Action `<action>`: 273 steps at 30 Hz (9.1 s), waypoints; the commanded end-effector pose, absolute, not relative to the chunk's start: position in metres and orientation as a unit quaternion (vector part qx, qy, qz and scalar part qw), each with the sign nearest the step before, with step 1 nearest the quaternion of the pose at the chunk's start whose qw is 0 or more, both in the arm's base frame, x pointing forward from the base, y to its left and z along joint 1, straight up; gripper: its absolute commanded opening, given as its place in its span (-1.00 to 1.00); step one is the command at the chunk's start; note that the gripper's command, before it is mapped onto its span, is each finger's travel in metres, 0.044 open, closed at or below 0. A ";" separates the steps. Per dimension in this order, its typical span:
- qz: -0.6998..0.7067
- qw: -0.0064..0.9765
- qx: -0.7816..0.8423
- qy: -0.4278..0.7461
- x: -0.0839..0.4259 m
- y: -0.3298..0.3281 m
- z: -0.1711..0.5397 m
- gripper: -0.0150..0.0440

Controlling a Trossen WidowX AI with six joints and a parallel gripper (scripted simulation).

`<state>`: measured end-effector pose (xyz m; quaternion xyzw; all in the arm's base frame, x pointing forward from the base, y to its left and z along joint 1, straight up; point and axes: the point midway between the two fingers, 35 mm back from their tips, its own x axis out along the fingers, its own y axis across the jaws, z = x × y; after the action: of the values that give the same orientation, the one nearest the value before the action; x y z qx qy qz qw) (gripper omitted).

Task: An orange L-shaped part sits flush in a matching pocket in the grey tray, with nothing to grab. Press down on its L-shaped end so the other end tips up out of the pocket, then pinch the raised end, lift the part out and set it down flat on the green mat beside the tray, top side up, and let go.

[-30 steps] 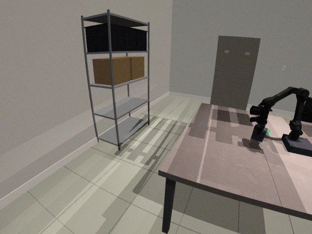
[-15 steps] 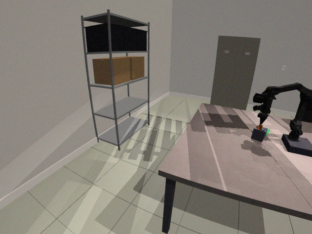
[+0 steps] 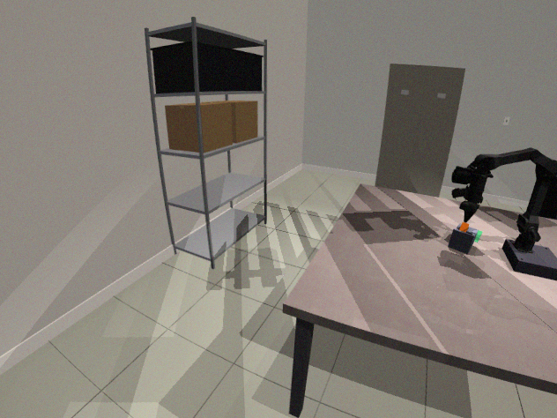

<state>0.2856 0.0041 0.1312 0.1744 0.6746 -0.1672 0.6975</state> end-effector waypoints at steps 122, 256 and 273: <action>0.357 0.613 -0.372 0.599 0.259 -0.072 0.064 -0.49; 0.356 0.605 -0.375 0.606 0.166 -0.212 0.102 -0.49; 0.356 0.605 -0.375 0.606 0.167 -0.213 0.076 -0.49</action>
<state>0.1673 -0.2141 0.0842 -0.3777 0.6067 0.3506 0.6052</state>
